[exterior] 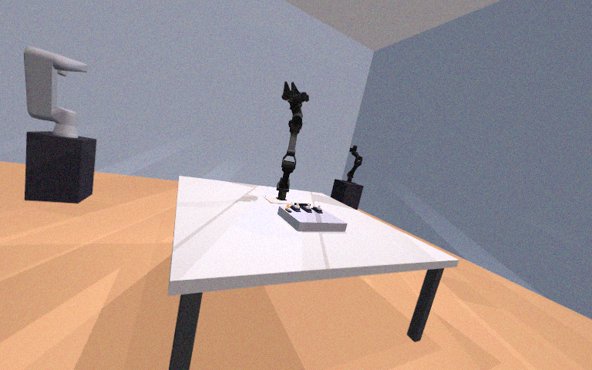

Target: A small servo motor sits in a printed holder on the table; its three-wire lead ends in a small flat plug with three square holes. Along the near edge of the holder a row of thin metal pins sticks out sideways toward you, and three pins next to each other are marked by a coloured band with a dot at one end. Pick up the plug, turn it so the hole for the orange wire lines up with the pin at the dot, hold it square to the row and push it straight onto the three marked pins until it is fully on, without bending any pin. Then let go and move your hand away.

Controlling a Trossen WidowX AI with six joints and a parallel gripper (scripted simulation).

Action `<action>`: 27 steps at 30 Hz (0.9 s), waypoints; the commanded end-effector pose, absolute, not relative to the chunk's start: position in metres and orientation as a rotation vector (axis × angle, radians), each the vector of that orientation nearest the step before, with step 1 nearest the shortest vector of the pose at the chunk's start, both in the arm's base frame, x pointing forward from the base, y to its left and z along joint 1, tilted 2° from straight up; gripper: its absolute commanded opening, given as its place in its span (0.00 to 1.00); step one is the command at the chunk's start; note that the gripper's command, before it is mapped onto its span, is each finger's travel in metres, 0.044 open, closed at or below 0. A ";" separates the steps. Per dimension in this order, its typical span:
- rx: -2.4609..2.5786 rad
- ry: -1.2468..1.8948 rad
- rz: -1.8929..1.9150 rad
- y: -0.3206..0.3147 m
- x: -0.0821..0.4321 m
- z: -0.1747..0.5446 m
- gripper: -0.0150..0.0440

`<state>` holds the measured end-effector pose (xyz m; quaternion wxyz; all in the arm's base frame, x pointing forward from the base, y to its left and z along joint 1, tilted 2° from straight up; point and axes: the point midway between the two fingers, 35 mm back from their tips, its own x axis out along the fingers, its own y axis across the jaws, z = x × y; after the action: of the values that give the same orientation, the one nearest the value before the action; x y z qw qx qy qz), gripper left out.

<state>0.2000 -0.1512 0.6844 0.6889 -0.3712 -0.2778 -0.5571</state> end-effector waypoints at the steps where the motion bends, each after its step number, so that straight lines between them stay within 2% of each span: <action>1: -0.830 -0.623 -1.247 -0.151 0.200 0.685 0.89; 11: -0.883 -0.625 -1.313 -0.154 0.180 0.689 0.45; 27: -0.998 -0.656 -1.443 -0.149 0.136 0.698 0.45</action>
<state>0.1465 -0.1525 0.6949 0.6072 -0.4211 -0.2787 -0.6135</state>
